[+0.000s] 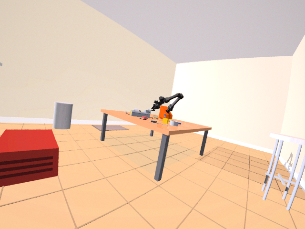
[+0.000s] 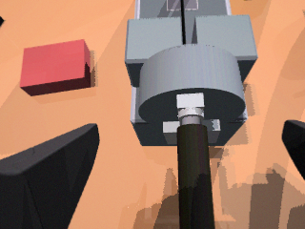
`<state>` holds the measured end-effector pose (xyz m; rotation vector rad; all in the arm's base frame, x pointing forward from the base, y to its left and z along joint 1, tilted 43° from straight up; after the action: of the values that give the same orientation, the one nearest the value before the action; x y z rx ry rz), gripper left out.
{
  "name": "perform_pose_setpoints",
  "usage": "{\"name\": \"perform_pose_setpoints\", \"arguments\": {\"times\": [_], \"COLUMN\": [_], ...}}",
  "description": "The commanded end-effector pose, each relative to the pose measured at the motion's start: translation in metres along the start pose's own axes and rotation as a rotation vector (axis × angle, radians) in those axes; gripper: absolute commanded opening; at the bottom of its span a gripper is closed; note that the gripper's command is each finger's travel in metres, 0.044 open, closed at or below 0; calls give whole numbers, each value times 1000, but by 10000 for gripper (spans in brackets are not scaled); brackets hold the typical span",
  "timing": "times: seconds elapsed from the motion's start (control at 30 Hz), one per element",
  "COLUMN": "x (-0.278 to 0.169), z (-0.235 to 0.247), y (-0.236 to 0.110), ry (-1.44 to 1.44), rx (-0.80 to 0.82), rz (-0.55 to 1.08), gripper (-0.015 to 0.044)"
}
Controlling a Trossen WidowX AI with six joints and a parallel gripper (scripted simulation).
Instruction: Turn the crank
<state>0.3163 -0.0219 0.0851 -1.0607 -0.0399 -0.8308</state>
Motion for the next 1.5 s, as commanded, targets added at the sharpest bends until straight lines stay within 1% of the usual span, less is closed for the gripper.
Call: {"name": "perform_pose_setpoints", "arguments": {"times": [0.0, 0.63, 1.2, 1.47], "x": [-6, -27, -27, -27], "z": [0, 3, 3, 4], "y": [6, 23, 23, 23], "ry": [4, 5, 5, 6], "rx": [-6, -4, -4, -4], "rz": [6, 6, 6, 6], "gripper": [440, 440, 0, 0]}}
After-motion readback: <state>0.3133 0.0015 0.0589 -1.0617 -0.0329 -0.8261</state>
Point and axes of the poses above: the point midway between the two fingers, 35 mm back from their tips, its own y axis out along the fingers, its own z axis across the jaws, x = y × z, the point moved 8 cm from there along -y, back along the fingers, and after that the axes turned 12 degrees about -y, right-handed, at the moved point
